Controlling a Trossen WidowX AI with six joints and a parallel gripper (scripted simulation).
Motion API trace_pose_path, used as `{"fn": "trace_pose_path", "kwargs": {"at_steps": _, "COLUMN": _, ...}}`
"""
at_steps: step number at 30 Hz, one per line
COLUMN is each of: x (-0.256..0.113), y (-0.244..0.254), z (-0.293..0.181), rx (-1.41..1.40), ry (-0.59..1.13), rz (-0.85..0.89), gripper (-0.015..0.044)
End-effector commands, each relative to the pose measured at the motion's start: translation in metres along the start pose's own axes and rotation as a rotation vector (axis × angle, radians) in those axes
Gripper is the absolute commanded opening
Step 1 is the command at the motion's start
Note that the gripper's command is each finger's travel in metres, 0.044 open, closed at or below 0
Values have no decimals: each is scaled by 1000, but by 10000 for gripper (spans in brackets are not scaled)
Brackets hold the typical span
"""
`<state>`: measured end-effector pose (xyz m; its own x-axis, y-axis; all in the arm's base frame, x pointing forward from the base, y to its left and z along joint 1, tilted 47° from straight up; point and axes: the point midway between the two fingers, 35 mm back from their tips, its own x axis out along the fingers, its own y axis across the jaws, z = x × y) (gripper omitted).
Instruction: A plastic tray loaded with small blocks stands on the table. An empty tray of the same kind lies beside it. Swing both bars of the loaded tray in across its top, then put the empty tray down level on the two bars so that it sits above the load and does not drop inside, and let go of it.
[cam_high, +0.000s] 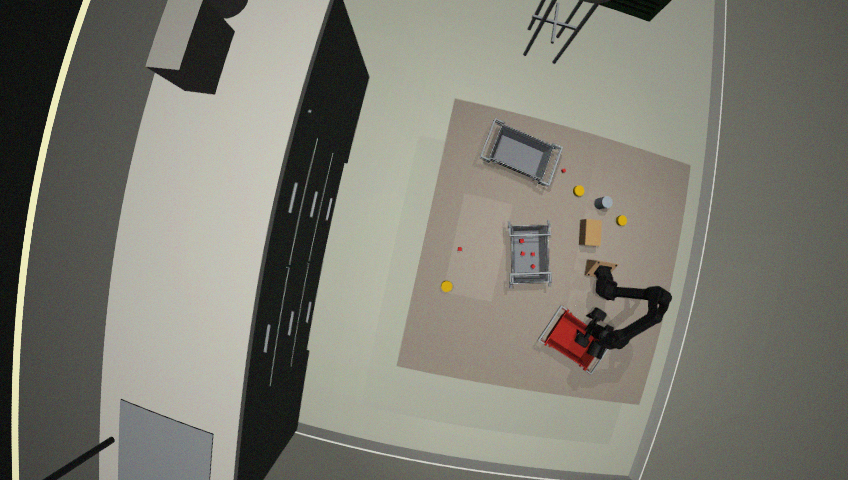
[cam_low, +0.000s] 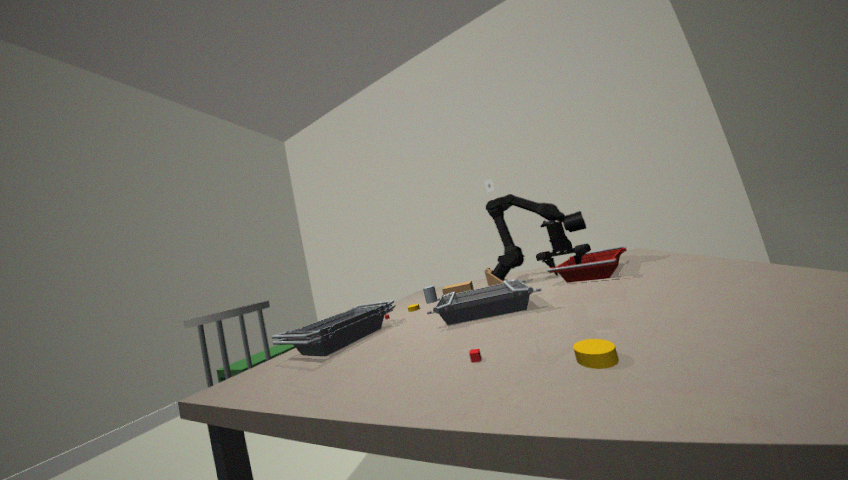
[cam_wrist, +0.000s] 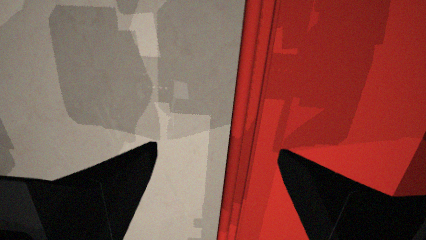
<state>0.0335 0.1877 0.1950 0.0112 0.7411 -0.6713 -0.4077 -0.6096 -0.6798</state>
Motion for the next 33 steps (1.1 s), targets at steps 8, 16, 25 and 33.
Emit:
{"fn": "trace_pose_path", "kwargs": {"at_steps": 8, "x": 0, "y": 0, "z": -1, "rx": 5, "ry": 4, "rz": -3, "gripper": 228}}
{"fn": "trace_pose_path", "kwargs": {"at_steps": 16, "x": 0, "y": 0, "z": -1, "rx": 5, "ry": 4, "rz": -3, "gripper": 175}}
{"fn": "trace_pose_path", "kwargs": {"at_steps": 25, "x": 0, "y": 0, "z": -1, "rx": 5, "ry": 4, "rz": -3, "gripper": 115}}
{"fn": "trace_pose_path", "kwargs": {"at_steps": 33, "x": 0, "y": 0, "z": -1, "rx": 5, "ry": 4, "rz": -3, "gripper": 61}}
